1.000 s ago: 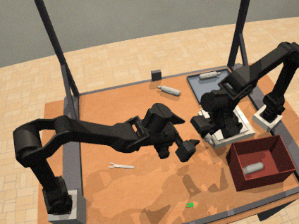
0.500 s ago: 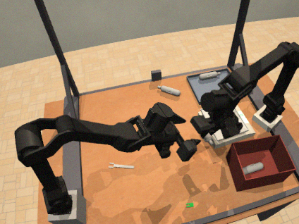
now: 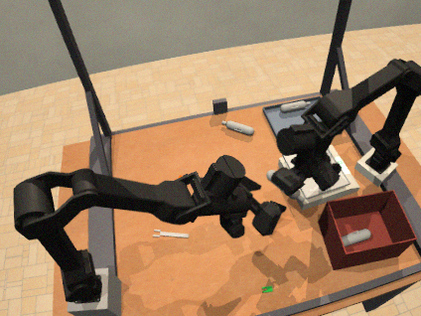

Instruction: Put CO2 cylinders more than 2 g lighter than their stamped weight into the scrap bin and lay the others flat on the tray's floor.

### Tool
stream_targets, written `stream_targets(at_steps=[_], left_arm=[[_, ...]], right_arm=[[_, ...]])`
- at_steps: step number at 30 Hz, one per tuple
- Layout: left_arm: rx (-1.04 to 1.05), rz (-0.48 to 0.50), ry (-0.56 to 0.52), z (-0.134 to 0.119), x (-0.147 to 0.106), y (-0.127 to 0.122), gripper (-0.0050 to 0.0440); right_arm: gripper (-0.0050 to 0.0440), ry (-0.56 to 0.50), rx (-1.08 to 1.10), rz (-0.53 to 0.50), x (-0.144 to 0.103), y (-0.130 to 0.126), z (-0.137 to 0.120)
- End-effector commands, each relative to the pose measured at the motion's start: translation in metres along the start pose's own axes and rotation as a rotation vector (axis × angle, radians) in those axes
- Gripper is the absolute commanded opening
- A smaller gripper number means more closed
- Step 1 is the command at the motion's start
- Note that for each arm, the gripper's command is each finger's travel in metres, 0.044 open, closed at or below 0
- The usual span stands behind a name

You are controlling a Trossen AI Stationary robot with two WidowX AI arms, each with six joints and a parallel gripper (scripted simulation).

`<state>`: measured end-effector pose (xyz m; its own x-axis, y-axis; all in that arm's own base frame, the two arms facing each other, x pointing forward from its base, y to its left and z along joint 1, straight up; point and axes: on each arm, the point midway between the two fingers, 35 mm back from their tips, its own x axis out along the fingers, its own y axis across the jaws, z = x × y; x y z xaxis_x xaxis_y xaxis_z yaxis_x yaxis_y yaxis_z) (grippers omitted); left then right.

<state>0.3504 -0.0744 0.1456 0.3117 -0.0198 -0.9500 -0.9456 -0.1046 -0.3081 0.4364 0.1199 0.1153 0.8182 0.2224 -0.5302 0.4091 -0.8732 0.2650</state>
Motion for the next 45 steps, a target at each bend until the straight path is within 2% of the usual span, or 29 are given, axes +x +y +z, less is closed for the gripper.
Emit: stream_targets(at_steps=[1,6,8,23,25,40,42,45], left_arm=[[-0.203,0.017,-0.039,-0.004,-0.009,-0.008,-0.0050],[-0.388,0.053,-0.073,-0.004,-0.008,-0.008,-0.0050],[-0.388,0.053,-0.073,-0.004,-0.008,-0.008,-0.0050],[-0.814,0.146,-0.153,-0.001,-0.006,-0.007,-0.0050],[-0.814,0.146,-0.153,-0.001,-0.006,-0.007,-0.0050],[-1.028,0.192,-0.197,0.000,-0.005,-0.008,-0.0050],[-1.028,0.192,-0.197,0.000,-0.005,-0.008,-0.0050],[-1.041,0.195,-0.200,-0.001,-0.005,-0.007,-0.0050]], right_arm=[[0.0440,0.067,-0.208,0.048,-0.027,0.020,-0.020],[0.0440,0.092,-0.422,0.096,-0.044,0.033,-0.029],[0.0440,0.092,-0.422,0.096,-0.044,0.033,-0.029],[0.0440,0.100,-1.101,0.297,-0.101,0.067,-0.051],[0.0440,0.100,-1.101,0.297,-0.101,0.067,-0.051],[0.0440,-0.031,-1.769,0.526,-0.161,0.092,-0.064],[0.0440,-0.031,-1.769,0.526,-0.161,0.092,-0.064],[0.0440,-0.078,-1.903,0.570,-0.173,0.096,-0.065]])
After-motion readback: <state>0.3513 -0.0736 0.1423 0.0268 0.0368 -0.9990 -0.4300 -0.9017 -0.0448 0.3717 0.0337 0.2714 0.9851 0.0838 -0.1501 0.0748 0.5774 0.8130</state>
